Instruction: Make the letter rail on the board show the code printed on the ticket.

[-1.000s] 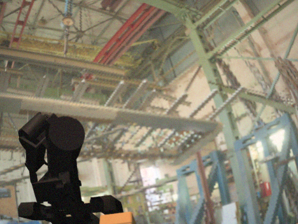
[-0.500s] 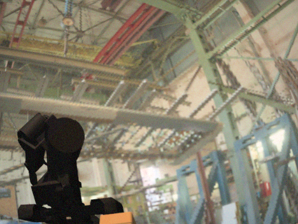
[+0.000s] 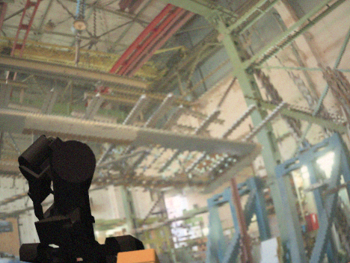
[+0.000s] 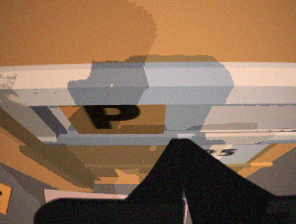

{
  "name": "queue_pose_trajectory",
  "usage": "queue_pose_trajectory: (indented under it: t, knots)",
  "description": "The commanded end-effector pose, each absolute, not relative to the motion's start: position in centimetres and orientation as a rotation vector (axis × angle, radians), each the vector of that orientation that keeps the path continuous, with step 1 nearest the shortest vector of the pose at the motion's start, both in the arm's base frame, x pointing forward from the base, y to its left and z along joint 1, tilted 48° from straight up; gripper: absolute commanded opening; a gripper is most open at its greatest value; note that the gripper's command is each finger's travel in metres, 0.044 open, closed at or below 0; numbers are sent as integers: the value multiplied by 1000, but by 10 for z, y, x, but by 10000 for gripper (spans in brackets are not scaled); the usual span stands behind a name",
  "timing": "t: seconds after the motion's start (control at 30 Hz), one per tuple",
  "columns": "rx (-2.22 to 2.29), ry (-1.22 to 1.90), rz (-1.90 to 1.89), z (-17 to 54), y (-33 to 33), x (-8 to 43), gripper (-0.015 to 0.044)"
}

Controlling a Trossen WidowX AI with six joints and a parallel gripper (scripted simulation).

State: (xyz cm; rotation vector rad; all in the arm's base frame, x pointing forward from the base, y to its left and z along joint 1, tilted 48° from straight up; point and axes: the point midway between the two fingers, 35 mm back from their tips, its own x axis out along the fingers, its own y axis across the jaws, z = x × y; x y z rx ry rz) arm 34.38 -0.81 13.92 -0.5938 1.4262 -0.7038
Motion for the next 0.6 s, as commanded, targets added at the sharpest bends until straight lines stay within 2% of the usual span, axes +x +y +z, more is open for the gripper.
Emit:
queue_pose_trajectory:
  t: [0.0,0.57]
  knots:
    - [-598,1426,-705,139,-11,346,0]
    - [-598,1425,-705,135,-17,352,0]
